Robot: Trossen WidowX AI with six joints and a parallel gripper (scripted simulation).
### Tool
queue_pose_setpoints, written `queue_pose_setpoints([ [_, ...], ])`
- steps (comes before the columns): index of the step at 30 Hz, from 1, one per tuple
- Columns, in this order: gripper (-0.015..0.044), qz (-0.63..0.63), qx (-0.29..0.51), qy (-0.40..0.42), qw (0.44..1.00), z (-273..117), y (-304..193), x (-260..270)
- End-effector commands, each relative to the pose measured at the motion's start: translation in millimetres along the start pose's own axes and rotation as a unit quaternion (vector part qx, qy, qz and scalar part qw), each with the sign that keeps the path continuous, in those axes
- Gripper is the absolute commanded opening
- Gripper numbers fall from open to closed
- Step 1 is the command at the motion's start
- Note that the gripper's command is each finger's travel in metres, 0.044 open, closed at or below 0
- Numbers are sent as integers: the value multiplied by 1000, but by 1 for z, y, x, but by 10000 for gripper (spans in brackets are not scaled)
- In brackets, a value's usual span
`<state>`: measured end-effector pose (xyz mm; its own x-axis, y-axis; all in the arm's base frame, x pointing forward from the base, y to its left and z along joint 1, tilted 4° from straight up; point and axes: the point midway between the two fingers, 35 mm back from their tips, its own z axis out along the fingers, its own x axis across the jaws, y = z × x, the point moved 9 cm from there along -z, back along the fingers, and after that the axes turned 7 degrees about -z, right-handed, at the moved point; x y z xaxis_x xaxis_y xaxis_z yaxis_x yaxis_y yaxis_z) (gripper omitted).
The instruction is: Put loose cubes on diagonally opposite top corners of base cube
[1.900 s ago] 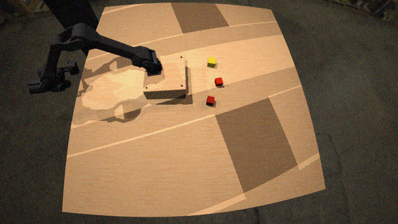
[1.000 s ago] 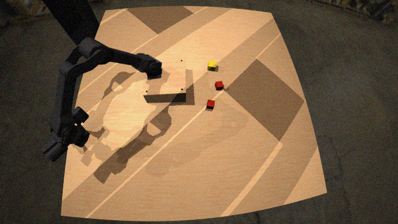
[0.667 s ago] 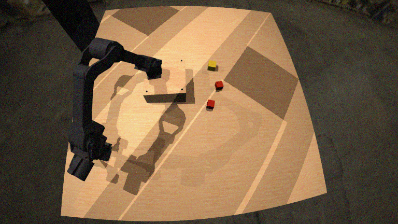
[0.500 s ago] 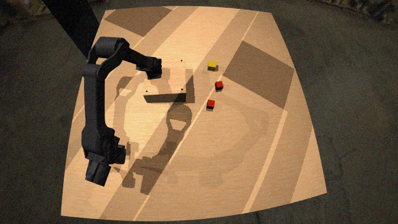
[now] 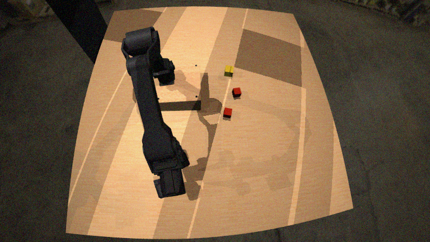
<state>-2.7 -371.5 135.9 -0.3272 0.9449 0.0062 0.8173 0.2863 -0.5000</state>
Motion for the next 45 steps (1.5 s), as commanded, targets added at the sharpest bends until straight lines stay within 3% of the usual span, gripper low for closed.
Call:
queue_pose_setpoints([
  [1, 265, -48, -25, -19, 998, -18, 29, -2],
  [15, 265, -250, -126, -87, 956, -93, 154, 17],
  [31, 265, -471, -217, -112, 848, -163, 264, 104],
  [35, 265, -480, -220, -112, 842, -164, 268, 109],
  [41, 265, -480, -220, -112, 842, -116, 294, 110],
  [45, 265, -480, -220, -112, 842, -110, 297, 111],
])
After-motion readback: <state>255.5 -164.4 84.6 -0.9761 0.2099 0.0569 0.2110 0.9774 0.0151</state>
